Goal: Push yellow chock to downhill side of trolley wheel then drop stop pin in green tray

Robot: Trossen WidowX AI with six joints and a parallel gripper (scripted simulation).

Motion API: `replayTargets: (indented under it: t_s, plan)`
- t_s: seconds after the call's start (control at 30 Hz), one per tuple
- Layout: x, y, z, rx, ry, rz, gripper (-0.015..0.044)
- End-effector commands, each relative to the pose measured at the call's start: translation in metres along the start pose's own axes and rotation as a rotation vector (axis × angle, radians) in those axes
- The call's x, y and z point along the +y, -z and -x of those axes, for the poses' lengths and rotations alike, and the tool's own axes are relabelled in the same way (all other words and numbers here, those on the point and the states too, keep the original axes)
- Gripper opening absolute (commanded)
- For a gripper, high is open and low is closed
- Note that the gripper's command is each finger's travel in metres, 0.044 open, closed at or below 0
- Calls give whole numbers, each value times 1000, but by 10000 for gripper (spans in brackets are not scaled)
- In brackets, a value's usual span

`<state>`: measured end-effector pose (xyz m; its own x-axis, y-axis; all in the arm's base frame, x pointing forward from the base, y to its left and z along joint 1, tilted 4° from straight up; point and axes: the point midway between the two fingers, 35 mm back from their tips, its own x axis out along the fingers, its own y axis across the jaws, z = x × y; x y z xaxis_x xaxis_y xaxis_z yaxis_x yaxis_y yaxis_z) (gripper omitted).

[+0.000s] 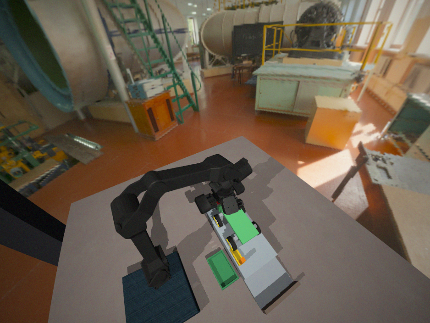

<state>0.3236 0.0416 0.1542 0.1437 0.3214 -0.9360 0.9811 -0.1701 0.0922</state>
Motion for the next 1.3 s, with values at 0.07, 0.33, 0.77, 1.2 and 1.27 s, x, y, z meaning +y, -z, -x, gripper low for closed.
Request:
replayTargets:
  t_s: [0.07, 0.33, 0.77, 1.2, 1.27]
  plan:
    - [-1, 0, -10, -1, 5, -6, 190]
    - [-1, 1, -9, 1, 2, 0, 85]
    - [-1, 1, -7, 1, 3, -1, 0]
    - [-2, 2, 2, -1, 5, -6, 0]
    - [-2, 2, 3, -1, 5, -6, 0]
